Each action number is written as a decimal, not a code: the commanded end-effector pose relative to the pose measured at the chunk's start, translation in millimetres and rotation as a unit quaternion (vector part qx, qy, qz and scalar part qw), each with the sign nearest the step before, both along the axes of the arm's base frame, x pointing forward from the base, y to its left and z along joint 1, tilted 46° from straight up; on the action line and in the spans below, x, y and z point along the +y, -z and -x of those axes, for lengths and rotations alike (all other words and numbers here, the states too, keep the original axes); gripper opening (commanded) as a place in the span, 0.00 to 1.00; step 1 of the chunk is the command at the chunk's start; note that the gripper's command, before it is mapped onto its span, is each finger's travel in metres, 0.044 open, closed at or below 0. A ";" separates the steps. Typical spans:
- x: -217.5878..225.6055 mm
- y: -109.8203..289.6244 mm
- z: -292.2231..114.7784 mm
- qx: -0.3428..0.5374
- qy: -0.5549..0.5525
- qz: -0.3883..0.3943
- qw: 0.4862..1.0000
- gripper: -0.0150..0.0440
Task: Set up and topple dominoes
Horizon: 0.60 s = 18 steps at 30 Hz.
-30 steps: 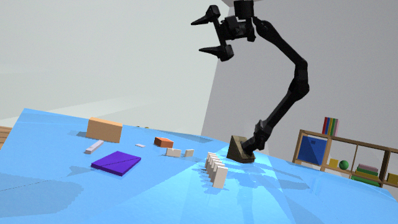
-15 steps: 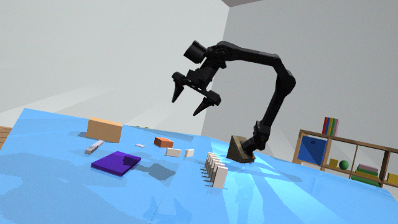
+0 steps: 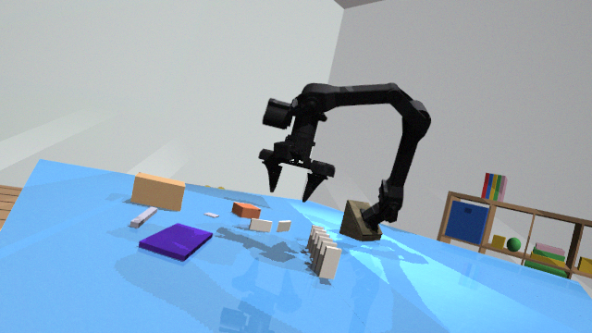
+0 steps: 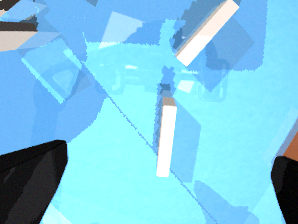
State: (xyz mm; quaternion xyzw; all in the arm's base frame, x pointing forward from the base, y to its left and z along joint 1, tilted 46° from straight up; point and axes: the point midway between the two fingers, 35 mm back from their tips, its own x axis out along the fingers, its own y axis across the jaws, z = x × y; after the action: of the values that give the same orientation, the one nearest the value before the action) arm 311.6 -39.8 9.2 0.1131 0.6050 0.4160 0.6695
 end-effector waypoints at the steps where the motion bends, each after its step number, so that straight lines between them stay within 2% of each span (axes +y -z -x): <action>1: 17.7 17.1 2.6 0.008 -0.001 -0.004 1.000 1.00; 6: 46.7 45.0 6.1 0.008 -0.001 -0.006 1.000 1.00; 18: 54.6 54.5 6.1 0.008 -0.002 -0.006 1.000 1.00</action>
State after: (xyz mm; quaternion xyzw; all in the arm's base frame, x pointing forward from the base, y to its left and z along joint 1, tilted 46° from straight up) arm 309.3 7.8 -40.0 0.1157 0.6050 0.4181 0.6677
